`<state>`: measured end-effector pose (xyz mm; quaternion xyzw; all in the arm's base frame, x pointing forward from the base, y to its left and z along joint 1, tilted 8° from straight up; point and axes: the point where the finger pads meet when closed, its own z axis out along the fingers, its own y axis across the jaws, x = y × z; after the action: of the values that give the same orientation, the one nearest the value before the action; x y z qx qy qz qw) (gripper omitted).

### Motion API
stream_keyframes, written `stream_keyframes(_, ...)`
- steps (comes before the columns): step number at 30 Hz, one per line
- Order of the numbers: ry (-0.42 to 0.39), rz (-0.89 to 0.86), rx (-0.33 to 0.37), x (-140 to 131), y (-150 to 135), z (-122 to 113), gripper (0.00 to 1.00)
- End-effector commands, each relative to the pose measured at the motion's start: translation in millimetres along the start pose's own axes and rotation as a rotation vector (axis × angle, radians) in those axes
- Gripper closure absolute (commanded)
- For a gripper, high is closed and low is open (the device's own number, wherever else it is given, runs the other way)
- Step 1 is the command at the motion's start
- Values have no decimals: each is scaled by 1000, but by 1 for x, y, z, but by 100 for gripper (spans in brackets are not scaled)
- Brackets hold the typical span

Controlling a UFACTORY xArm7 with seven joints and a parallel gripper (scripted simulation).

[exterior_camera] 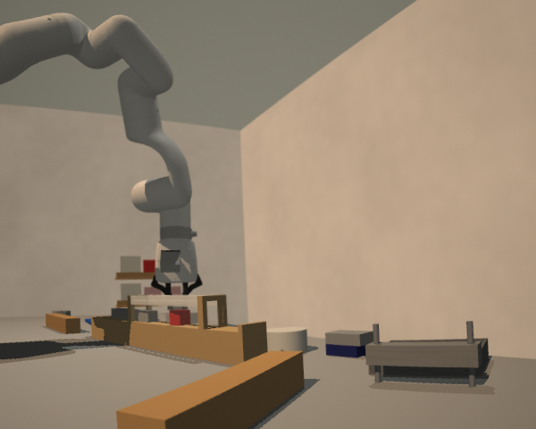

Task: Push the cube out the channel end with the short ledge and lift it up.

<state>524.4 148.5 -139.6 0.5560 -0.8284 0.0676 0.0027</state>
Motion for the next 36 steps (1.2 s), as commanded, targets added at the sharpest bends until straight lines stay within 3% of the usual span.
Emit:
stream_keyframes(1,-3,0,3,0,-1,-27,100)
stream_keyframes(4,-3,0,3,0,0,-58,100)
stream_keyframes(7,-3,0,3,0,0,-73,100)
stream_keyframes(22,-2,-16,4,1,4,-74,100)
stream_keyframes(32,-10,-609,-4,45,161,-73,100)
stream_keyframes(34,-10,-609,-4,45,161,-73,100)
stream_keyframes(35,-10,-612,-4,51,178,-74,100)
stream_keyframes(36,-10,-612,-4,51,178,-74,100)
